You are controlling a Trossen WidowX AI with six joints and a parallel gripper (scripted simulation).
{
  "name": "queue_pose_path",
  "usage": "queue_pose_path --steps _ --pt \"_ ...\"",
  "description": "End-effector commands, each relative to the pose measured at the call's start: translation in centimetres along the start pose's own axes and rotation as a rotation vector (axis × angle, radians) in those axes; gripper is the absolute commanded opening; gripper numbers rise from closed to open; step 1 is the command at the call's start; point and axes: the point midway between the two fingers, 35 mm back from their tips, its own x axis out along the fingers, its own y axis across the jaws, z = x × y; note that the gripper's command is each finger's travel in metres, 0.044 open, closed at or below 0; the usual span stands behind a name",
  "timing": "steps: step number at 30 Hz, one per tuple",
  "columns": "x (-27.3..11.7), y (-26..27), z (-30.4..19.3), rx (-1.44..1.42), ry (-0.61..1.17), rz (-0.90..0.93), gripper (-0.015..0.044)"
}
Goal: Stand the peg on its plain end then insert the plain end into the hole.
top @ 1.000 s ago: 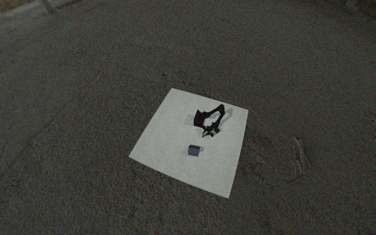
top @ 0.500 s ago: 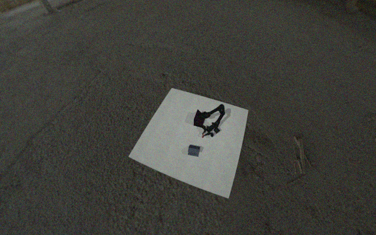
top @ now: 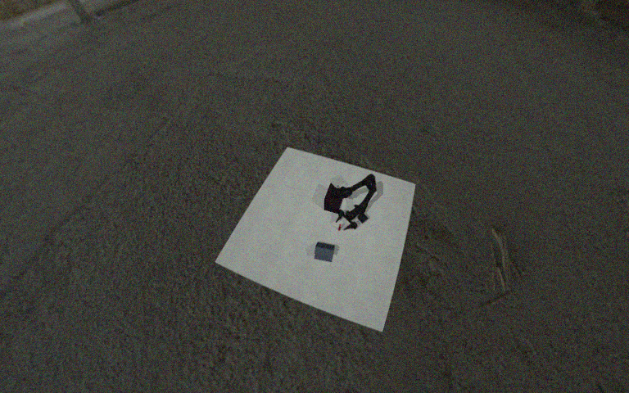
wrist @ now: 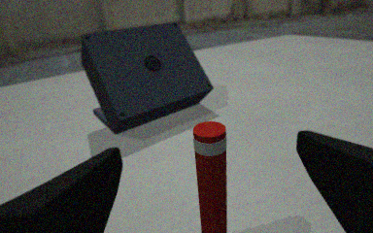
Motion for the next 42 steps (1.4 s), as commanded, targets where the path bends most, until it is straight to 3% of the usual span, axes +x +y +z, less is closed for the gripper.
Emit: queue_pose_path --steps 1,6,23,29,42 --pt "0.0 0.0 0.0 0.000 -0.001 0.000 0.0440" --pt "0.1 0.2 0.6 0.002 0.003 -0.009 0.0440" --pt "-1.2 0.1 15.9 -0.001 -0.003 0.001 0.0440" --pt "-1.2 0.0 15.9 -0.018 0.009 -0.005 0.0440" --pt "0.6 -1.0 12.7 -0.275 0.327 -0.152 0.0440"
